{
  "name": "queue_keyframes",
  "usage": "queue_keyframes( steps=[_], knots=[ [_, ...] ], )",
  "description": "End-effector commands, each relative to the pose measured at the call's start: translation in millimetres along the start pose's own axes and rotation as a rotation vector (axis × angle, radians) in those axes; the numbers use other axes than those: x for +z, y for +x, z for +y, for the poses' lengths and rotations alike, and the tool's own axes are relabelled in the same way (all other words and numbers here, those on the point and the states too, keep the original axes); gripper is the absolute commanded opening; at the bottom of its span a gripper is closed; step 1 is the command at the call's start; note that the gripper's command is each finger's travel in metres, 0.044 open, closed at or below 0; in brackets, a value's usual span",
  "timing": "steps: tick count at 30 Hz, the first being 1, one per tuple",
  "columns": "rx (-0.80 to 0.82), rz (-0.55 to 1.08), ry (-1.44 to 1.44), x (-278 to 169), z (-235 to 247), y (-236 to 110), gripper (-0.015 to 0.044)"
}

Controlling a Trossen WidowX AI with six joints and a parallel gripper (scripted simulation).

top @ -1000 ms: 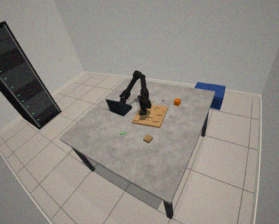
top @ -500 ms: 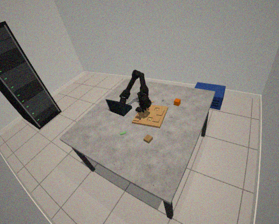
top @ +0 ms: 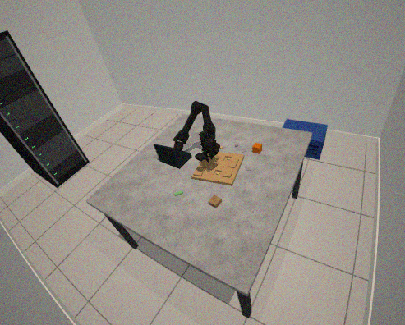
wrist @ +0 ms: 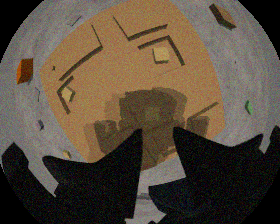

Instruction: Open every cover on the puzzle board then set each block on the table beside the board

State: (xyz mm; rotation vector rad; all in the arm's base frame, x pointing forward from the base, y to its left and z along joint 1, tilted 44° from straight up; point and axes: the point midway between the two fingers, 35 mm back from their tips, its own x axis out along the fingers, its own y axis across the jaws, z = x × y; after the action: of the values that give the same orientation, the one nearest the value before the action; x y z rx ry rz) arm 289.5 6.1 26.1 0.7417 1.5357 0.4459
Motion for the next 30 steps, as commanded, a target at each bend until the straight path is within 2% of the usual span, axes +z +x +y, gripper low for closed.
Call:
queue_keyframes(
  steps=[1,9,30],
  knots=[
    [0.000,0.007,0.006,-2,0,10,0.0144],
    [0.001,0.008,0.007,-3,0,31,0.0144],
    [0.002,0.008,0.007,-3,1,31,0.0144]
  ],
)
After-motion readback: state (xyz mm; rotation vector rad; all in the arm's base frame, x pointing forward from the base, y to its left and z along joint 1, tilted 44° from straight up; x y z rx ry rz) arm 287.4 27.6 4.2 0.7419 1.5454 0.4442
